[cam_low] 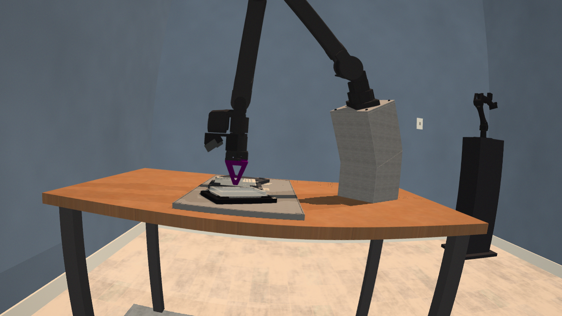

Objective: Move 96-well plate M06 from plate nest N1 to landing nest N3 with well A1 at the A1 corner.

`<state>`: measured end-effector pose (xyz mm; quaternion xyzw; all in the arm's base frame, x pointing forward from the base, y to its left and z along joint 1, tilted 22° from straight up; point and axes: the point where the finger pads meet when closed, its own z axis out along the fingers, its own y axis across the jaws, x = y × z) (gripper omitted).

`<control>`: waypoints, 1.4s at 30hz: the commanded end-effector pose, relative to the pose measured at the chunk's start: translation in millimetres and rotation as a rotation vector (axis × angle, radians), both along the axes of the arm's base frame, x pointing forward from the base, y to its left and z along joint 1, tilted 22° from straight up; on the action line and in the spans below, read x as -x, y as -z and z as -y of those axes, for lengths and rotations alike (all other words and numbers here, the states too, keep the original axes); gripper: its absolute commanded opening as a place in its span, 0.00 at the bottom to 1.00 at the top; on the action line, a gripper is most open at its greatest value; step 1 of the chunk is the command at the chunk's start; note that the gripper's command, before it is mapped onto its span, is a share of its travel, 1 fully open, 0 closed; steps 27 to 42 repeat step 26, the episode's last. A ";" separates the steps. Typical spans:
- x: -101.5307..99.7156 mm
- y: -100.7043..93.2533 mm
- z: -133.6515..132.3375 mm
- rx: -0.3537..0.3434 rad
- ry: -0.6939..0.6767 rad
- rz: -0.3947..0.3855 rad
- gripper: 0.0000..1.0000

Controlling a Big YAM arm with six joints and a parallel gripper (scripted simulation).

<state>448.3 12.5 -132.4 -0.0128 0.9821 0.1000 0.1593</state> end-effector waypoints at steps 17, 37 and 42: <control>5.5 -37.2 11.5 0.003 0.005 0.022 1.00; 6.4 -39.7 12.0 0.004 0.005 0.022 1.00; 6.4 -39.7 12.0 0.004 0.005 0.022 1.00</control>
